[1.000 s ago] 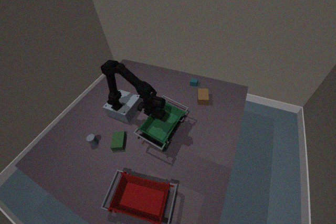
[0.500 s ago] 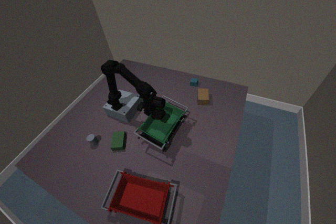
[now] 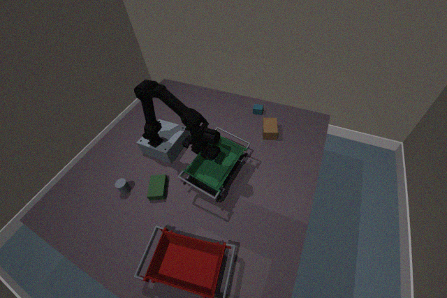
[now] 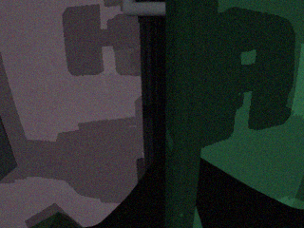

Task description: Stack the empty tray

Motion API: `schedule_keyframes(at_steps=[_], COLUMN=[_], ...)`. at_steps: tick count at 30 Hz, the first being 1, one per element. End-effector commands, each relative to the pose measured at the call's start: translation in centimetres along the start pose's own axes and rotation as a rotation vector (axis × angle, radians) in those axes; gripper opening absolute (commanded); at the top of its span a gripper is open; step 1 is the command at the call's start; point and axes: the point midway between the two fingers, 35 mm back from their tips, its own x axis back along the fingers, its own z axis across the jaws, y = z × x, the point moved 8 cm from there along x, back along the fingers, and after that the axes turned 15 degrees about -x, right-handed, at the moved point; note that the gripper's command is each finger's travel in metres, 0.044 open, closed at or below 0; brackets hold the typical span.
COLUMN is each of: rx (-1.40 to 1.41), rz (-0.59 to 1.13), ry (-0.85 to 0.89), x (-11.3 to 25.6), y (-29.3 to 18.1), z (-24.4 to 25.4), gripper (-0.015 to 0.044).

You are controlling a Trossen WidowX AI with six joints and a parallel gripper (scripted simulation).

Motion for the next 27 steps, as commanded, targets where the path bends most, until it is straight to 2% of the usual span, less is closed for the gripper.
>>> schedule_keyframes(at_steps=[1,27], rx=[-0.002,-0.001], rz=[0.004,0.002], ry=[0.019,0.011], x=[-0.36,-0.68], y=[-0.06,-0.06], z=[0.3,0.3], gripper=[0.0,0.0])
